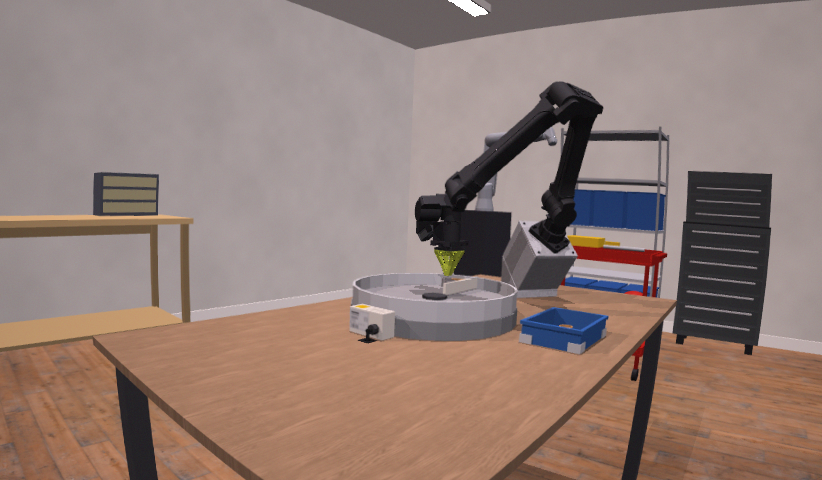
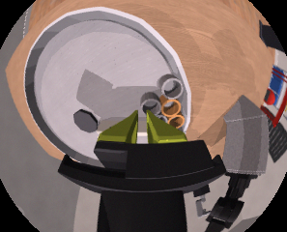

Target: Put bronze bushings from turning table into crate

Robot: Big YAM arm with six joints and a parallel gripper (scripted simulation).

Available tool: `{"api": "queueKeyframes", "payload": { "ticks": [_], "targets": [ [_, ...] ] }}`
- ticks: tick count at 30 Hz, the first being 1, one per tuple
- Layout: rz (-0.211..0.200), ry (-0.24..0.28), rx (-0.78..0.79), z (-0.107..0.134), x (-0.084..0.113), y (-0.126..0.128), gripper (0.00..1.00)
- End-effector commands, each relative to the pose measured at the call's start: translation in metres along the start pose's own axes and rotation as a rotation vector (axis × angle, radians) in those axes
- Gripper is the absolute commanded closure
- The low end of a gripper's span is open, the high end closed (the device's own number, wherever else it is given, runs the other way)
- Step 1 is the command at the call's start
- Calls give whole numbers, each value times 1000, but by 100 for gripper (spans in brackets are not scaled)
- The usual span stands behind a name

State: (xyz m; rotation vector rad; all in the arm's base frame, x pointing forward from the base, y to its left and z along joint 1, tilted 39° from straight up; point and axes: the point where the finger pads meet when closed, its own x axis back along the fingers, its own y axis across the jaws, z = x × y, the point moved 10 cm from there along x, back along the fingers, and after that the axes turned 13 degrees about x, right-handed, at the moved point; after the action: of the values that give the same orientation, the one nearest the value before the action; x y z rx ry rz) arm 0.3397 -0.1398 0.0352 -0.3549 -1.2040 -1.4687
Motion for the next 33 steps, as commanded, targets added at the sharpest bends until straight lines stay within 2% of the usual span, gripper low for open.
{"api": "queueKeyframes", "payload": {
  "ticks": [1, 27, 29, 33],
  "targets": [
    [-23, -26, 0, -14, 10, 5, 88],
    [-23, -26, -1, -14, 10, 5, 88],
    [-24, -26, -3, -13, 5, 4, 88],
    [0, 1, -3, -1, -12, -1, 88]
  ]
}}
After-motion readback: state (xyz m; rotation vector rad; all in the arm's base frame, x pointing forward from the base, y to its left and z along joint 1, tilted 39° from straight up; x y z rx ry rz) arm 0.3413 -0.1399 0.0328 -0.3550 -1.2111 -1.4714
